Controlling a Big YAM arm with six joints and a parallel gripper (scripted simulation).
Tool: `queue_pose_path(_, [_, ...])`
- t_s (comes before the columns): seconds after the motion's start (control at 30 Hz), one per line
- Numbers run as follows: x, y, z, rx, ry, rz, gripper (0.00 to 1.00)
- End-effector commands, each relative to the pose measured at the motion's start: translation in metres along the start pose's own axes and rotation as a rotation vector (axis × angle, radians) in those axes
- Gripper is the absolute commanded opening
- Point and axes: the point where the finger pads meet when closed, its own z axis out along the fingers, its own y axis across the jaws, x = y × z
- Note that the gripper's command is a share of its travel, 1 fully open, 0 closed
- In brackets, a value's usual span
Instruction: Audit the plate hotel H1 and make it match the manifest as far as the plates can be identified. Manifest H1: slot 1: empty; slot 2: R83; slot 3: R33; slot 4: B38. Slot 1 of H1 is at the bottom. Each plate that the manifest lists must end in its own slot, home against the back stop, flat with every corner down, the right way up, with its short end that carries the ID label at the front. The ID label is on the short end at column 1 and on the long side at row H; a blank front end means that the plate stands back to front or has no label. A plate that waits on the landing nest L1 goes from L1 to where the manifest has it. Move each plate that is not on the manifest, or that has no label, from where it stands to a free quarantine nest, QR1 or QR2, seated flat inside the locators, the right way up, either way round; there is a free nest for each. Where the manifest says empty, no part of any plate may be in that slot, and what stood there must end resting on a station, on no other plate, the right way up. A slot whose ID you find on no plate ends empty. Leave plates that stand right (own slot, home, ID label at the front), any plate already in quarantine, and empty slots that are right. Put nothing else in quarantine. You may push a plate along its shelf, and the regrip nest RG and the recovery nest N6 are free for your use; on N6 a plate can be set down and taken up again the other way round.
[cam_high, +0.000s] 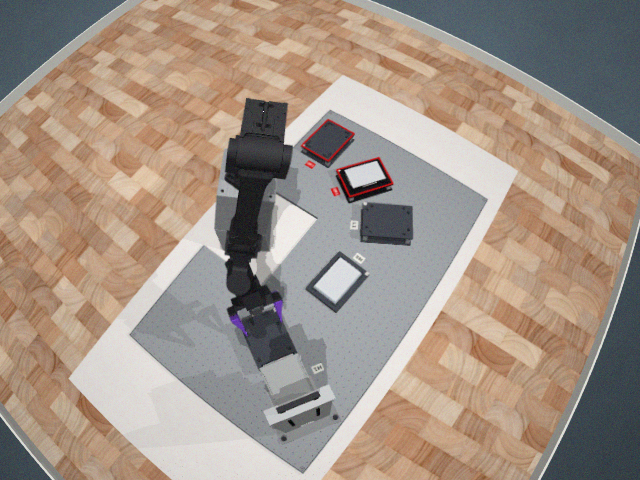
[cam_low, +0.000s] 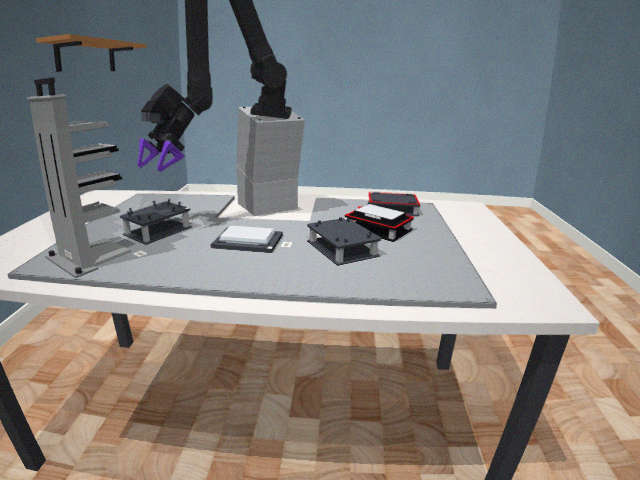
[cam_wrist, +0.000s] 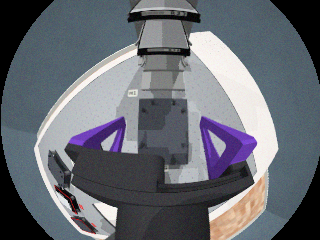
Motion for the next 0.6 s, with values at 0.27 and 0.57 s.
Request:
queue_pose_path(0.27, [-0.017,-0.008,0.009,0.013,-0.017,0.013,1.00])
queue_pose_path(0.57, [-0.032,-0.003,0.019,0.004,-0.026,0.001,1.00])
